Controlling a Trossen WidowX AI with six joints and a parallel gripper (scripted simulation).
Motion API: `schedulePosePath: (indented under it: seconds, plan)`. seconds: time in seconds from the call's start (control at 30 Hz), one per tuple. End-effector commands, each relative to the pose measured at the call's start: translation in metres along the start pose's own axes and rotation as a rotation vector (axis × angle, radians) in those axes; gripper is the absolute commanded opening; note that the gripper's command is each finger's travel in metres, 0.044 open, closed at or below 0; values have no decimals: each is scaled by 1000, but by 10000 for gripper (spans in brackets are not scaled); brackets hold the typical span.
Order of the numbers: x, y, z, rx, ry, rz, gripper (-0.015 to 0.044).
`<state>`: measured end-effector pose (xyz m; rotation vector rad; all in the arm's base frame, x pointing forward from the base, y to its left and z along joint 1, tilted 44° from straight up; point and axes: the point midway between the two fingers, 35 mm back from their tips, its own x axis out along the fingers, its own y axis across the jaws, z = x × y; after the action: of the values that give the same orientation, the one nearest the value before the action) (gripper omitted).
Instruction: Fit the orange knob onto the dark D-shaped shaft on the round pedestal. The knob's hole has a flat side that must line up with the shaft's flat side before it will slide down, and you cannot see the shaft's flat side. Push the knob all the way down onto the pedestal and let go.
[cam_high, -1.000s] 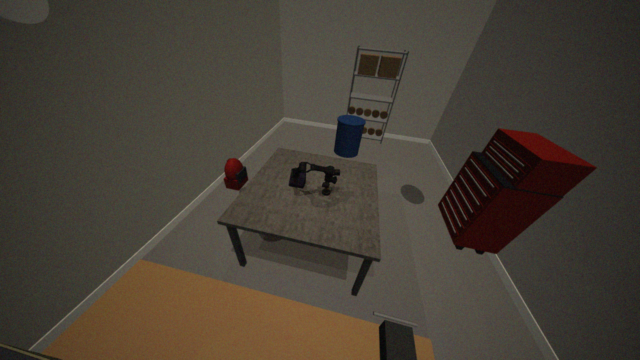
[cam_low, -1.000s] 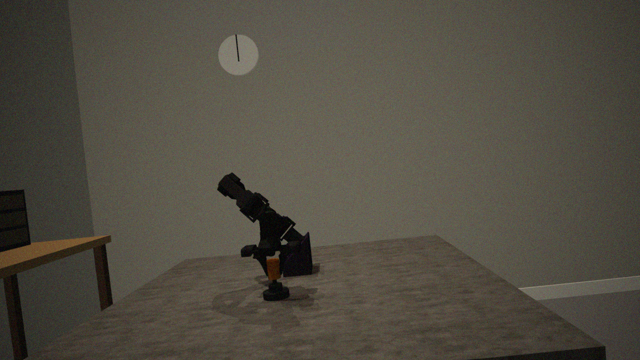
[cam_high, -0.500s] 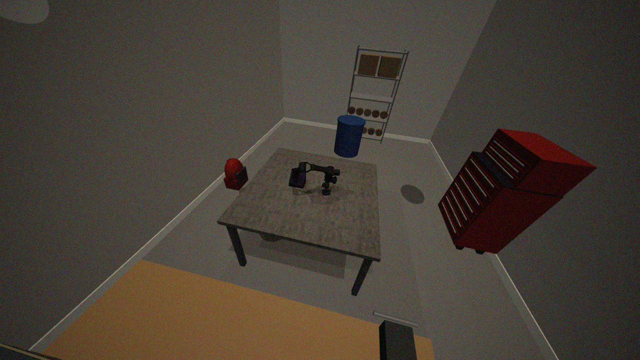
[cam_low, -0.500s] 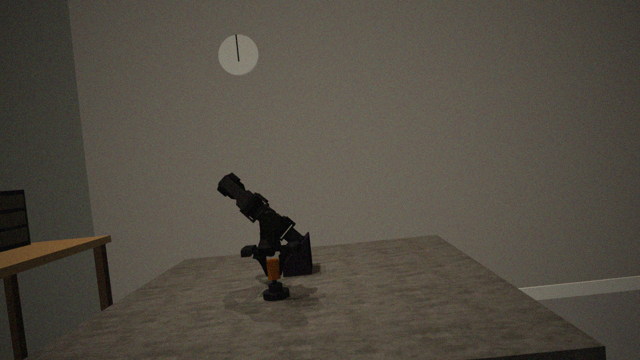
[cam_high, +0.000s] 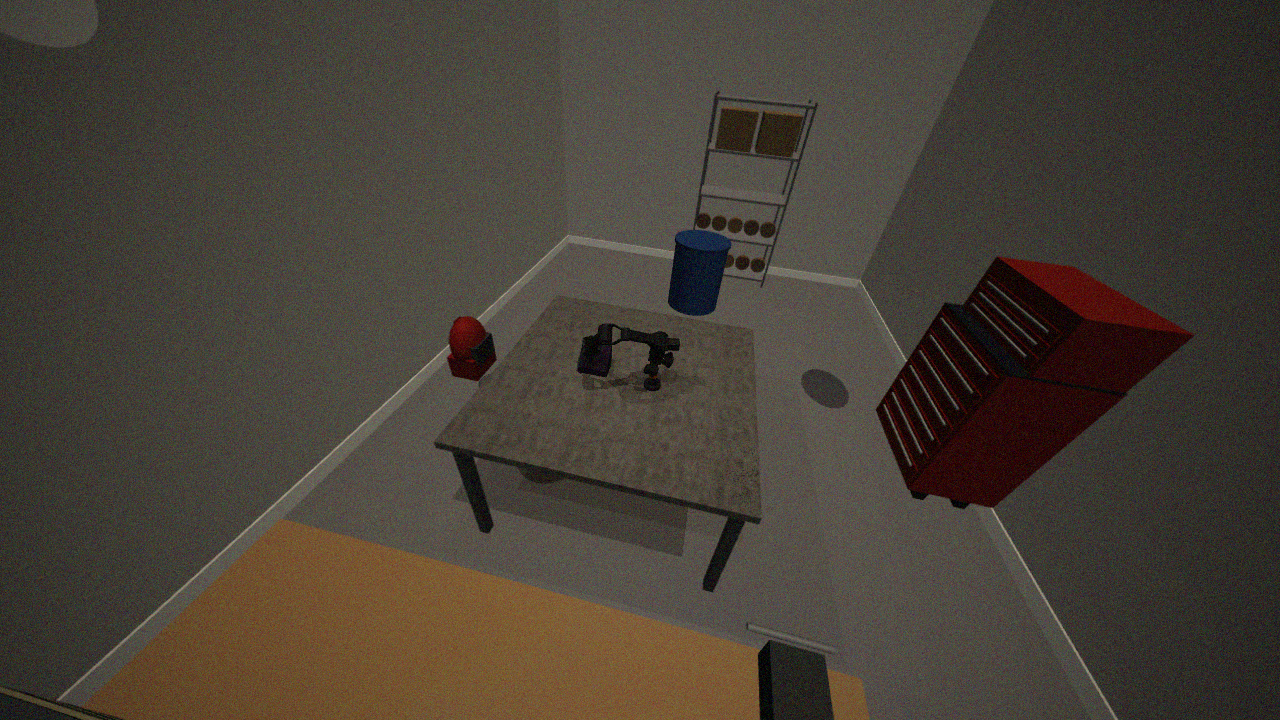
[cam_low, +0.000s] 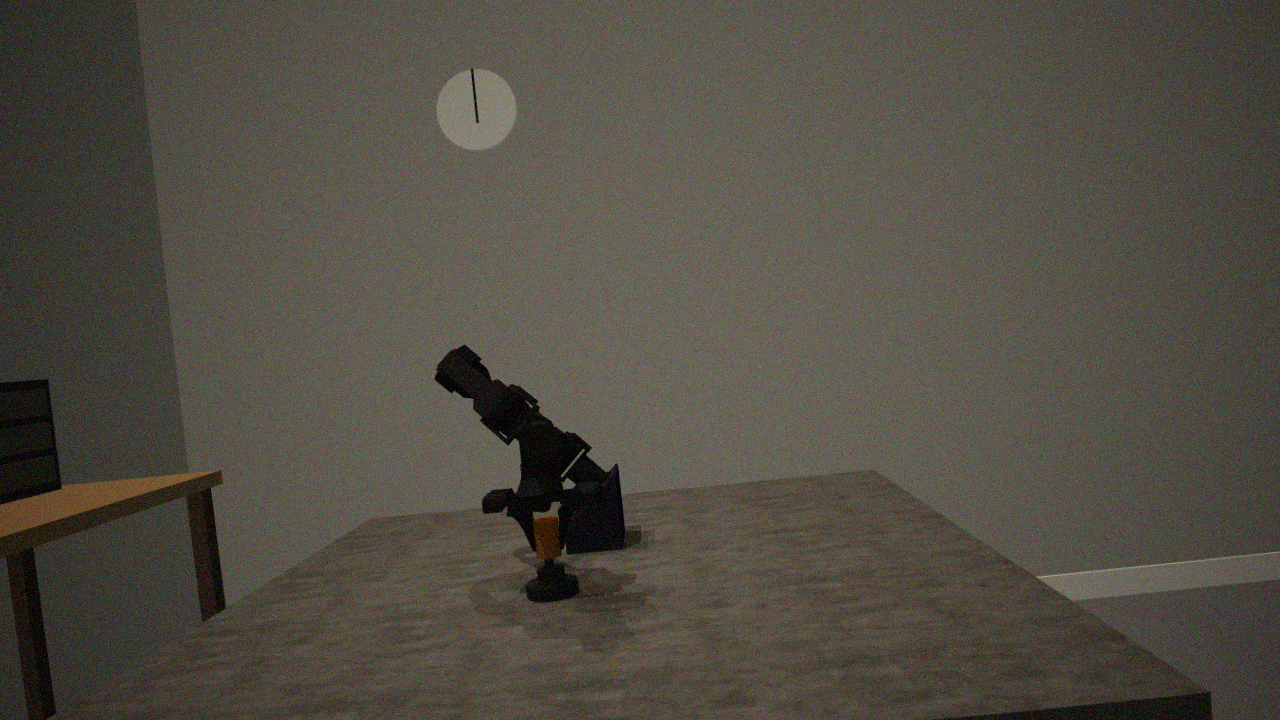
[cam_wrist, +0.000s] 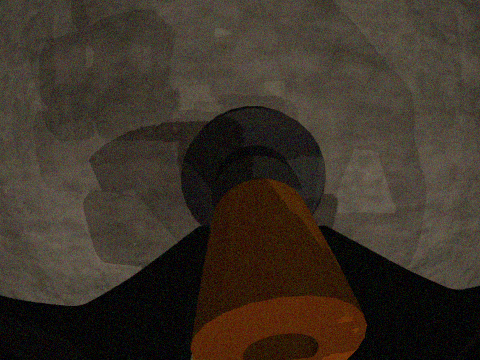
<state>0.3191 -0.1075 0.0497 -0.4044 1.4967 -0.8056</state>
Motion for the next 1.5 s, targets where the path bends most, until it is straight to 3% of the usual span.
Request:
schedulePosePath:
  seconds: [0.0, 0.17, 1.47]
  plan:
    - [-3, 1, 1, -50, -3, 2, 0]
    - [-2, 1, 3, -203, -3, 2, 0]
    - [-2, -1, 4, -206, -3, 2, 0]
